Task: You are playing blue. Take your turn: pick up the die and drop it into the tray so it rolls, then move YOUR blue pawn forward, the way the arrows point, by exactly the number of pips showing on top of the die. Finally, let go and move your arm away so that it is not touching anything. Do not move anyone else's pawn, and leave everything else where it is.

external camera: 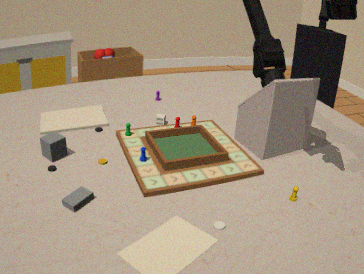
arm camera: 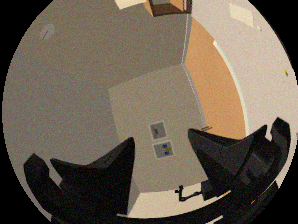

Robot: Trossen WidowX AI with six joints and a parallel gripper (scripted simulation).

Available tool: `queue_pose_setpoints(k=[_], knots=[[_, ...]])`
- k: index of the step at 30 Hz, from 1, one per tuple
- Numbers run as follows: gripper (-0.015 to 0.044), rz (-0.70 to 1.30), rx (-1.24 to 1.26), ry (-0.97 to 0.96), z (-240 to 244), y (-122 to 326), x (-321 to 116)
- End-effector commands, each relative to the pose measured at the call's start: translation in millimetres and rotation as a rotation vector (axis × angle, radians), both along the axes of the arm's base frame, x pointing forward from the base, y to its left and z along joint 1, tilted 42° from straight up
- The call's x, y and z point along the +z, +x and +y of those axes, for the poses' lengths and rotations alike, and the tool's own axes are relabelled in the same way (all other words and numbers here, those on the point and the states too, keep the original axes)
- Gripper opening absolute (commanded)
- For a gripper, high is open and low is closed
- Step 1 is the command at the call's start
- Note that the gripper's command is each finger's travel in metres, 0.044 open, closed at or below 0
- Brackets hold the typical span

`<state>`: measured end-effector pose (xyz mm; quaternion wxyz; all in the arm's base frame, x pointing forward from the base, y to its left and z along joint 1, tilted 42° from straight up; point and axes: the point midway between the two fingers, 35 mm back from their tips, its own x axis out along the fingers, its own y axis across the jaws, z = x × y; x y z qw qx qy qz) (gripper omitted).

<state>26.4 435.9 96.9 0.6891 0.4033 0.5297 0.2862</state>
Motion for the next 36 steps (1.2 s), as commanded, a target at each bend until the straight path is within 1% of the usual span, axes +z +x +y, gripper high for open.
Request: queue_pose_setpoints(k=[1,7,12,15,17,20,24,28,32,36], knots=[[0.0275,-0.108,-0.120,-0.099,-19.9,70.8,3.1],[0.0275,-0.237,-0.277,-0.307,-71.6,165.1,-1.1],[0.0275,-0.311,-0.391,-0.498,-132.1,231.3,-2.0],[0.0275,-0.337,-0.450,-0.613,-173.5,262.9,-1.6],[0.0275,-0.342,-0.475,-0.679,-195.5,276.0,-1.6],[0.0275,-0.335,-0.514,-0.818,-241.4,296.6,-1.8],[0.0275,-0.291,-0.551,-1.024,-312.1,314.5,-0.6],[0.0275,-0.207,-0.561,-1.219,-383.1,317.4,2.3],[0.0275,-0.085,-0.543,-1.396,-451.3,305.7,6.8],[0.0275,0.072,-0.497,-1.542,-513.8,280.8,13.2]])
